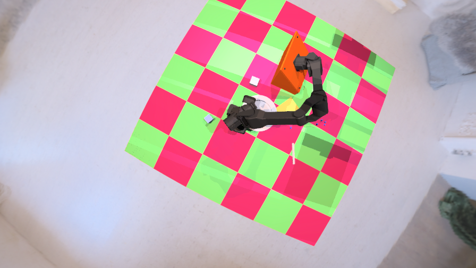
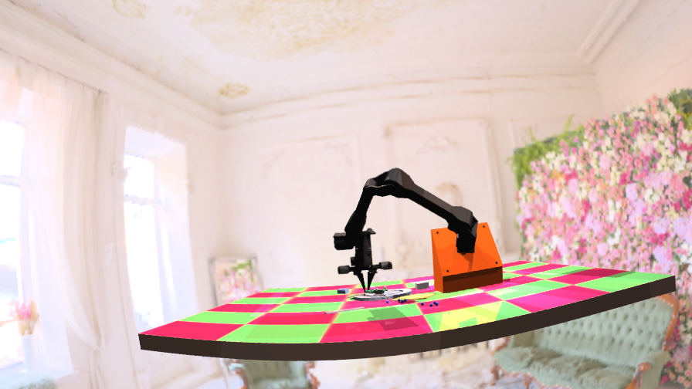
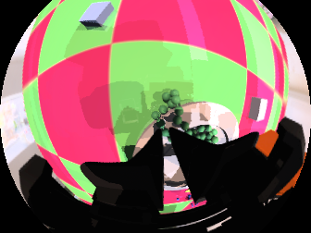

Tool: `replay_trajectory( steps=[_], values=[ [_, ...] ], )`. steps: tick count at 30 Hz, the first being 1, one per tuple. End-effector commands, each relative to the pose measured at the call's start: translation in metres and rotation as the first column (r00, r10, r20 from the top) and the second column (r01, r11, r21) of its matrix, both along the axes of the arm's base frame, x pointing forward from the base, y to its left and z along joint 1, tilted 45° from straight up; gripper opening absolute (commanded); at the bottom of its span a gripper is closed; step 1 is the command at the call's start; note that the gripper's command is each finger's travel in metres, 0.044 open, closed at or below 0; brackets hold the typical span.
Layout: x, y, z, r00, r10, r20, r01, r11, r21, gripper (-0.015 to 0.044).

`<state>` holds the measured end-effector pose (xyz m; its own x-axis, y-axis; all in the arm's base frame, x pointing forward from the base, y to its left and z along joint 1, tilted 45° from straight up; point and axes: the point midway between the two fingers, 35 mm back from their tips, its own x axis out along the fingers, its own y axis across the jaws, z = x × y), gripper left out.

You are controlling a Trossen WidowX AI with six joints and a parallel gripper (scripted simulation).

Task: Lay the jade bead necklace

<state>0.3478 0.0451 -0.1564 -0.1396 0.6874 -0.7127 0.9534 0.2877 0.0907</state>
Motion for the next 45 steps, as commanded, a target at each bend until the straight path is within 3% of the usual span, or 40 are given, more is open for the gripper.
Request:
replay_trajectory(
  steps=[1,23,33,45],
  values=[
    [0.0,0.0,0.0,1.0,0.001,0.001,-0.001,1.0,-0.001,0.0013],
    [0.0,0.0,0.001,1.0,0.001,0.001,-0.001,1.0,-0.001,0.0],
    [0.001,-0.018,0.018,1.0,-0.004,-0.009,0.004,1.0,0.002,0.0],
    [-0.01,-0.002,0.036,1.0,-0.004,-0.01,0.004,1.0,0.003,0.0]
  ],
)
